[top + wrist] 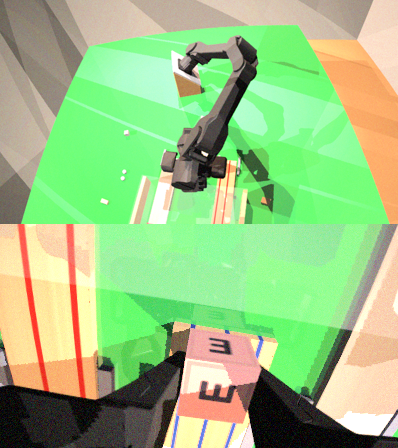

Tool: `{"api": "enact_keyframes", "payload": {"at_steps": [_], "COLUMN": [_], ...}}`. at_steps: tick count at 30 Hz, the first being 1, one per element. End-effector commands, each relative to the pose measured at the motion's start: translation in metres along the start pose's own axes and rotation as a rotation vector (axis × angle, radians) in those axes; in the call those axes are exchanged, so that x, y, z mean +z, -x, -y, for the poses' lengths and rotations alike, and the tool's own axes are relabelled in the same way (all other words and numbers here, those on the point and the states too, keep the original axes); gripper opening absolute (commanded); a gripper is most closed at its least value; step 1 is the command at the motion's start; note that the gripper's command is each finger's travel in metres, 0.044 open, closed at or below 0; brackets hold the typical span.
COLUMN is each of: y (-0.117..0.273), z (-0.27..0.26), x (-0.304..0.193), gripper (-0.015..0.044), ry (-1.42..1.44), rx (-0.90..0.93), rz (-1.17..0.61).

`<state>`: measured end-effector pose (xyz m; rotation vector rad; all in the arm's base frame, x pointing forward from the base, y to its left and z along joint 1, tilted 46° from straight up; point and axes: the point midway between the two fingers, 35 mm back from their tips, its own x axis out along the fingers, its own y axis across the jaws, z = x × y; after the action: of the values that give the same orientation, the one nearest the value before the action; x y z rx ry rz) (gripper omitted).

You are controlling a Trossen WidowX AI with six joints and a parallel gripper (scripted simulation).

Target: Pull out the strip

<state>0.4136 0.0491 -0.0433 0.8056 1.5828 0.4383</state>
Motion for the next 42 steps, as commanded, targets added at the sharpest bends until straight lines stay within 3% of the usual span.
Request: {"api": "enact_keyframes", "payload": {"at_steps": [1, 4, 8, 22, 42], "y": [0.000, 0.000, 0.003, 0.041, 0.042], "z": [0.000, 0.000, 0.001, 0.016, 0.031], "x": [0.000, 0.000, -0.002, -0.055, -0.106], "gripper": [0.0118, 0.0098, 0.0000, 0.0000, 0.0000], "ry": [0.000, 0.000, 0.000, -0.006, -0.008], "rx": [0.000, 0.000, 0.000, 0.002, 0.002], "rz": [0.001, 0.001, 0.001, -0.002, -0.005]}}
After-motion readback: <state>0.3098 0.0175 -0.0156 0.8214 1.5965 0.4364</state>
